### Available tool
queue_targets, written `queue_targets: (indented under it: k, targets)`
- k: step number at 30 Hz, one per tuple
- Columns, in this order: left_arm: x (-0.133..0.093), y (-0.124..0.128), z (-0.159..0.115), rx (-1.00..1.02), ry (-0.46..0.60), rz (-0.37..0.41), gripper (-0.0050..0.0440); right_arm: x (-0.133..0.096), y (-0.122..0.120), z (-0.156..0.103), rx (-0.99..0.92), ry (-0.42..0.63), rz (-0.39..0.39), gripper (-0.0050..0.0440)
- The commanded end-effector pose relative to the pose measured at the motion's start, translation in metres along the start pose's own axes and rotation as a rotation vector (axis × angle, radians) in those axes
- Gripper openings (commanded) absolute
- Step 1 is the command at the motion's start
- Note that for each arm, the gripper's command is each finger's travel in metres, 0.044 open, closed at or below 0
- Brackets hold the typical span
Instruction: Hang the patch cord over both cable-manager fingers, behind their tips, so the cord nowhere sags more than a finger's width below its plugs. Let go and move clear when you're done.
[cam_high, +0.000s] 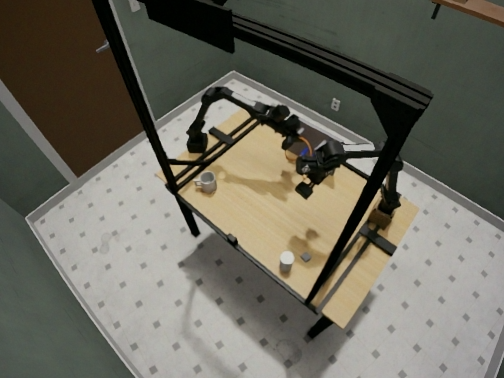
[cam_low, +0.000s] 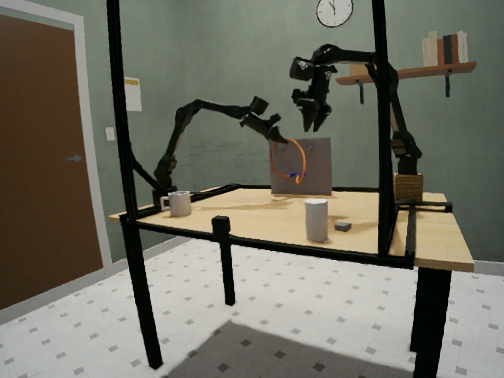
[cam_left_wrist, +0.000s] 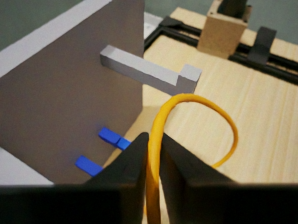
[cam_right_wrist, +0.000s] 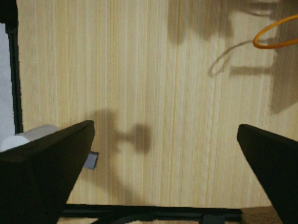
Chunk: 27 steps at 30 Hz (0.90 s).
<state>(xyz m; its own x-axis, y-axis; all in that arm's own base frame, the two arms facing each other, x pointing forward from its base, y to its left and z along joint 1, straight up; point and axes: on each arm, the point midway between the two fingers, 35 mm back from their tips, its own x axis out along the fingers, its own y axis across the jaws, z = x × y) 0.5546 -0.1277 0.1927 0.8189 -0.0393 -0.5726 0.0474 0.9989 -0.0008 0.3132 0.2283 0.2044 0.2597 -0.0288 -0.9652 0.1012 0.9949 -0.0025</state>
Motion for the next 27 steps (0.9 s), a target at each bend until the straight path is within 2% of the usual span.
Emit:
queue_targets:
  k: [1,27]
  targets:
    - [-0.013,0.003,0.013,-0.005,-0.032,-0.003,0.0025,-0.009,0.000,0.000,0.006,-0.016,0.021,0.0440]
    - [-0.024,0.016,0.009,-0.004,-0.033,-0.004,0.0025,-0.009,0.000,0.000,0.006,-0.016,0.021,0.0440]
